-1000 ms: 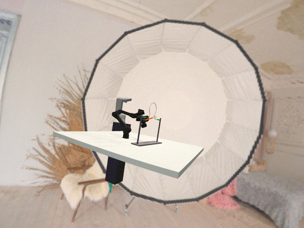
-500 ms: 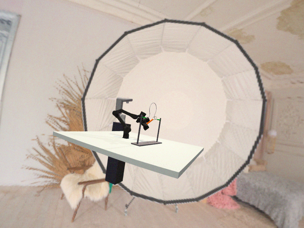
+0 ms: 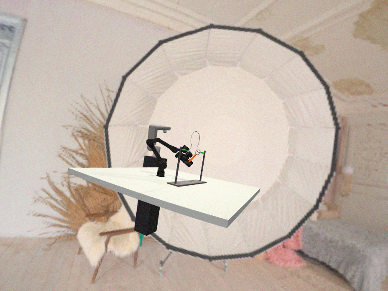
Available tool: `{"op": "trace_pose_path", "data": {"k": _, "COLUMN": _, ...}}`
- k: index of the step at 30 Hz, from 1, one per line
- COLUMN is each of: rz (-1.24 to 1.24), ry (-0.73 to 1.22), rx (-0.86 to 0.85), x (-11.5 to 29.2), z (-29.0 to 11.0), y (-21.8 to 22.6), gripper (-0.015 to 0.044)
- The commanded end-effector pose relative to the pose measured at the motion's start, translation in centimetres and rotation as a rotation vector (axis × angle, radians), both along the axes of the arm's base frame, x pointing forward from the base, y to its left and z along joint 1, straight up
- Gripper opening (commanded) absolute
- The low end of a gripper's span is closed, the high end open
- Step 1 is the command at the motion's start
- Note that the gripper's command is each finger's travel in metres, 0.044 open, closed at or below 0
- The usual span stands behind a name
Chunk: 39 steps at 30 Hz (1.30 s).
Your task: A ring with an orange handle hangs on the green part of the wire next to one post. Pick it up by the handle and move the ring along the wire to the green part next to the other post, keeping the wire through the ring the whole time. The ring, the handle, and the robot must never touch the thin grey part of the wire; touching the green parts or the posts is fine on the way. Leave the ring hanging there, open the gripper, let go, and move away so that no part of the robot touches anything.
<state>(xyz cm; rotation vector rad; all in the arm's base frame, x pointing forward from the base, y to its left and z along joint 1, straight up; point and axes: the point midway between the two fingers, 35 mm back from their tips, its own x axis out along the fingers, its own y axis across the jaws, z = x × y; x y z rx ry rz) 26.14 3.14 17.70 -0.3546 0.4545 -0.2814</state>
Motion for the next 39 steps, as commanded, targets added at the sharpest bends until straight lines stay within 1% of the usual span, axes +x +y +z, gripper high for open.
{"op": "trace_pose_path", "data": {"k": 1, "rz": -0.007, "ry": -0.012, "rx": 0.075, "x": 0.2, "z": -0.2, "y": 1.2, "gripper": -0.0150}}
{"op": "trace_pose_path", "data": {"k": 10, "rz": -0.009, "ry": -0.029, "rx": 0.235, "x": 0.5, "z": -0.8, "y": 4.0, "gripper": -0.0150}}
{"op": "trace_pose_path", "data": {"k": 18, "rz": -0.012, "ry": -0.039, "rx": 0.318, "x": 0.7, "z": -0.8, "y": 5.9, "gripper": -0.0150}}
{"op": "trace_pose_path", "data": {"k": 39, "rz": -0.017, "ry": -0.048, "rx": 0.366, "x": 0.9, "z": -0.8, "y": 8.6, "gripper": -0.0150}}
